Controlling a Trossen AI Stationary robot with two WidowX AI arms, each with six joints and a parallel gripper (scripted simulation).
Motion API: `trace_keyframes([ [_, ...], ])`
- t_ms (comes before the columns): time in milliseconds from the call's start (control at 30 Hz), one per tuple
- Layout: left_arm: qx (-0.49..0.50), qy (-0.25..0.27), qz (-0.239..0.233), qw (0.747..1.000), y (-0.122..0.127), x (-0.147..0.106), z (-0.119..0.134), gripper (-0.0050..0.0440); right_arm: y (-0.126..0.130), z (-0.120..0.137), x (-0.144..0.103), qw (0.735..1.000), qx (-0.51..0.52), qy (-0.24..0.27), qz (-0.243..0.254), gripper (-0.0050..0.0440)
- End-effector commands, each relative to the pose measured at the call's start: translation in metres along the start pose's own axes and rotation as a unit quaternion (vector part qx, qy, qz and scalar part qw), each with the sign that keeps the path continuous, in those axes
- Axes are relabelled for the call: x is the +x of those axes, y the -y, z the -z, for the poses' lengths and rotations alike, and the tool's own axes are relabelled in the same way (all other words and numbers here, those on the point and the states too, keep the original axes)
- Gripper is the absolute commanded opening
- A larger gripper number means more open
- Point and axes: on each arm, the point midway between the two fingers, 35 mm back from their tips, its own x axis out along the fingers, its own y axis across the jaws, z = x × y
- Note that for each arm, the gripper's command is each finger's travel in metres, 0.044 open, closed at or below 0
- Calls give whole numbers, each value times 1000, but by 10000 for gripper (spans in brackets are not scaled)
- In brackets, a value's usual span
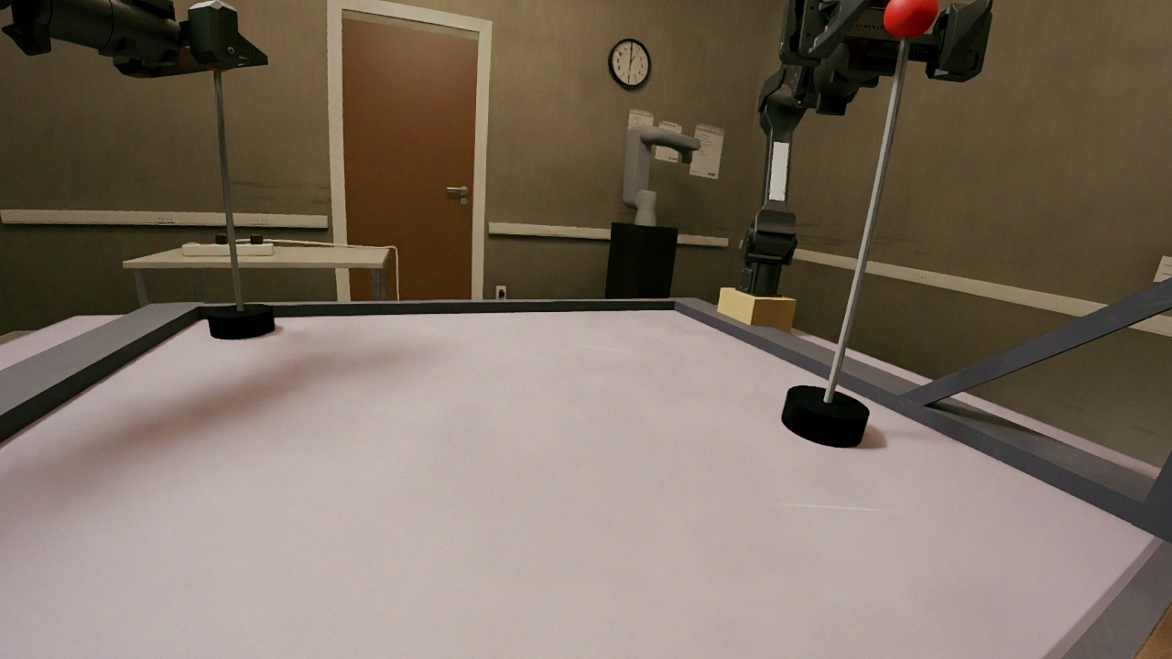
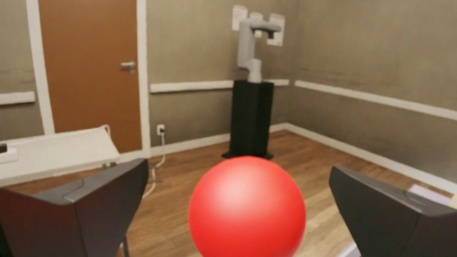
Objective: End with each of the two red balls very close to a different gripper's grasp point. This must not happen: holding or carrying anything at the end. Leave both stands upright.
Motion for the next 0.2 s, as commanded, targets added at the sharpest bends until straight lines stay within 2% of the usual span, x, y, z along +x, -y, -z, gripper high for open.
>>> trace_keyframes([
  [0,1,15,-1,1000,0,2,-13,440,-1,-12,3,1000,0,13,-1,440],
  [167,1,15,-1,1000,0,2,-13,440,-1,-12,3,1000,0,13,-1,440],
])
